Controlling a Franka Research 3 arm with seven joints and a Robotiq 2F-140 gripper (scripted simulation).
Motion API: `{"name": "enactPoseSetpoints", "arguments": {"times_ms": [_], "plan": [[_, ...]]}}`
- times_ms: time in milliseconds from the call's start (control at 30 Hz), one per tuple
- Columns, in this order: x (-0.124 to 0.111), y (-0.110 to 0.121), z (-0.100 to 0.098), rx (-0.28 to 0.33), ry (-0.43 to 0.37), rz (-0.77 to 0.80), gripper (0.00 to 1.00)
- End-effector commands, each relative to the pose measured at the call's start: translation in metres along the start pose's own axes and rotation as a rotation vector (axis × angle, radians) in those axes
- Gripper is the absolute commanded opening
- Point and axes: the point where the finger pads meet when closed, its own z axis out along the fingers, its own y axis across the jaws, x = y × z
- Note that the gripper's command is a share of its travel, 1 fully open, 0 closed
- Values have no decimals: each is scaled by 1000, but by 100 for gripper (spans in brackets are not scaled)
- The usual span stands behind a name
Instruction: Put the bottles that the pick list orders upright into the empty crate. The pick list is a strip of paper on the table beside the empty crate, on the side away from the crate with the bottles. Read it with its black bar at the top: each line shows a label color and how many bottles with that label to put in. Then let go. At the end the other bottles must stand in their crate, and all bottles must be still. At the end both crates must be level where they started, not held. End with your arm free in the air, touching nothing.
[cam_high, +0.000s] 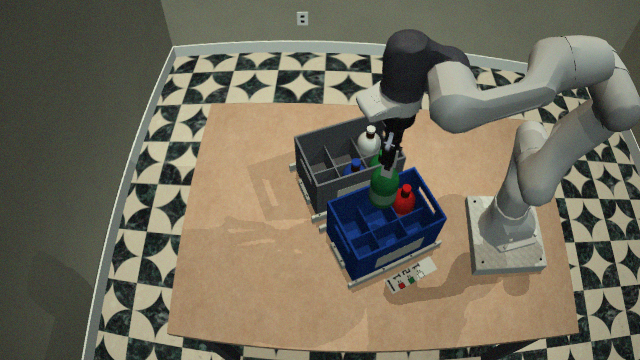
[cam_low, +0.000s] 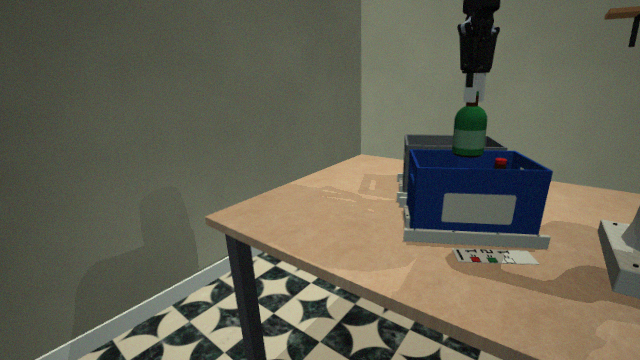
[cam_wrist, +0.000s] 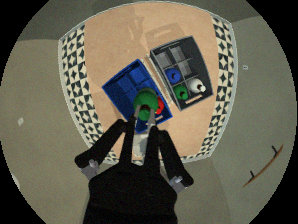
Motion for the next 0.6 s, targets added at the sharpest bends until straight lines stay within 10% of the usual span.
{"name": "enactPoseSetpoints", "arguments": {"times_ms": [0, 567], "plan": [[4, -3, 0, 5, 14, 2, 0], [5, -3, 15, 5, 14, 2, 0]]}}
